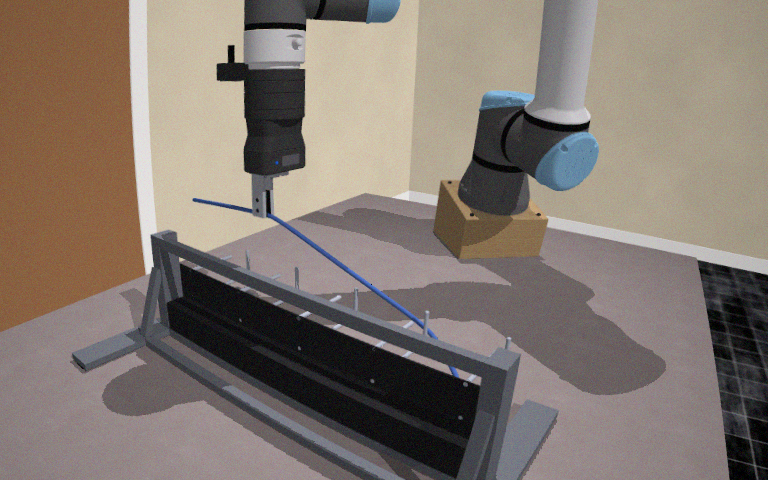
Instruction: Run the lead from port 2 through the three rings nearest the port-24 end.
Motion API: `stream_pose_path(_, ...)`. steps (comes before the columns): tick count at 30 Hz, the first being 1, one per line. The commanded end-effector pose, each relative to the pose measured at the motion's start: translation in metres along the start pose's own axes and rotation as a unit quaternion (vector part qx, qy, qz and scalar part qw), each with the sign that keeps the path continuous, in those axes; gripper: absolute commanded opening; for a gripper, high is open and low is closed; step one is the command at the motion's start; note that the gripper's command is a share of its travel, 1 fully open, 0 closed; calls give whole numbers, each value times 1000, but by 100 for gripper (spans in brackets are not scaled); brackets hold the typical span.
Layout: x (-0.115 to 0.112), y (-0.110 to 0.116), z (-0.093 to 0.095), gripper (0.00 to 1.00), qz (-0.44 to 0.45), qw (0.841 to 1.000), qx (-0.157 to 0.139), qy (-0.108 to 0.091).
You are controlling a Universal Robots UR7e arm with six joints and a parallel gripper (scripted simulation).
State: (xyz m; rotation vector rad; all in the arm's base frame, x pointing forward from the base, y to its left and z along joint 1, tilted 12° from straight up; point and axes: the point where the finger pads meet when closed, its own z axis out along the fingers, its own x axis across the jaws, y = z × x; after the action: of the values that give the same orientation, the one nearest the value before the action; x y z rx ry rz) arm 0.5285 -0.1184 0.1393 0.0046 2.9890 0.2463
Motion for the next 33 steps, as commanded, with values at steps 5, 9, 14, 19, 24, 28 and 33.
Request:
stream_pose_path(5, -2, -4, -3, 0, 1, 1000, 6, -3)
stream_pose_path(9, -2, -4, -3, 0, 1, 1000, 6, -3)
stream_pose_path(14, -2, -4, -2, 0, 1, 1000, 6, -3)
stream_pose_path(19, -2, -4, 0, 0, 1, 1000, 6, -3)
stream_pose_path(24, -2, -5, 4, 0, 1, 1000, 6, -3)
stream_pose_path(28, -2, -5, 9, 0, 1, 1000, 6, -3)
stream_pose_path(33, -2, -5, 13, 0, 1, 1000, 6, -3)
